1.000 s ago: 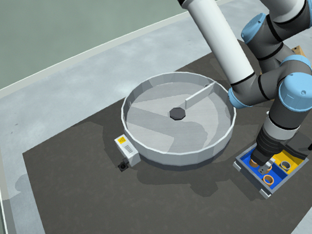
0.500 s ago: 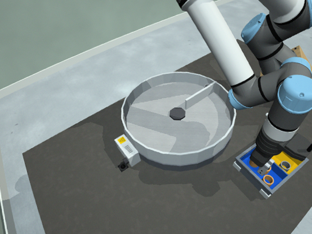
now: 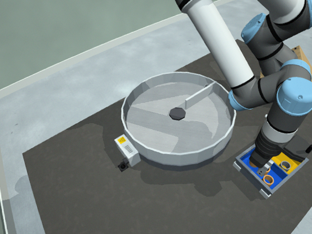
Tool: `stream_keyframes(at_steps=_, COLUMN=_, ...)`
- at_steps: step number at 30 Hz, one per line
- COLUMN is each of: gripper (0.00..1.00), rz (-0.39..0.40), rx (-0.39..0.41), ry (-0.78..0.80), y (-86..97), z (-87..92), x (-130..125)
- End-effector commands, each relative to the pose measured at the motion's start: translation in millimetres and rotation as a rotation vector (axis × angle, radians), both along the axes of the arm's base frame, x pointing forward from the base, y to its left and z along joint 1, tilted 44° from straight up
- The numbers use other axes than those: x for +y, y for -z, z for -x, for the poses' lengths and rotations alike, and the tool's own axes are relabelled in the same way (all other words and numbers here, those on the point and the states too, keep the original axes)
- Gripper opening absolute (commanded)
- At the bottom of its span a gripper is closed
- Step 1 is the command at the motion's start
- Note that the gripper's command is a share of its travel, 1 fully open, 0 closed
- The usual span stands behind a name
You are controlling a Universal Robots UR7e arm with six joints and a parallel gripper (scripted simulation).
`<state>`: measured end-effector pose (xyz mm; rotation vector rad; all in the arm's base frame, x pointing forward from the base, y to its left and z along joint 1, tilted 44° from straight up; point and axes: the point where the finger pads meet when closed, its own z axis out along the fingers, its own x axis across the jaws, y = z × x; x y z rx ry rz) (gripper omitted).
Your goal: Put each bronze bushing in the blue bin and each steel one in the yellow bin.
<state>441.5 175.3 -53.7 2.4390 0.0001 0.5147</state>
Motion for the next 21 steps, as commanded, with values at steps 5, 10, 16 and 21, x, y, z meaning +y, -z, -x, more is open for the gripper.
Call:
stream_keyframes(at_steps=5, gripper=0.0, rz=-0.001, rx=-0.001, ry=-0.001, y=-0.3, z=-0.2, x=0.4)
stream_keyframes(at_steps=10, gripper=0.42, rz=-0.001, rx=-0.001, ry=-0.001, y=-0.3, z=-0.1, x=0.4)
stream_keyframes(at_steps=16, gripper=0.42, rz=-0.001, rx=-0.001, ry=-0.001, y=-0.3, z=-0.1, x=0.4)
stream_keyframes(at_steps=21, gripper=0.42, rz=-0.001, rx=-0.001, ry=-0.001, y=-0.3, z=-0.1, x=0.4)
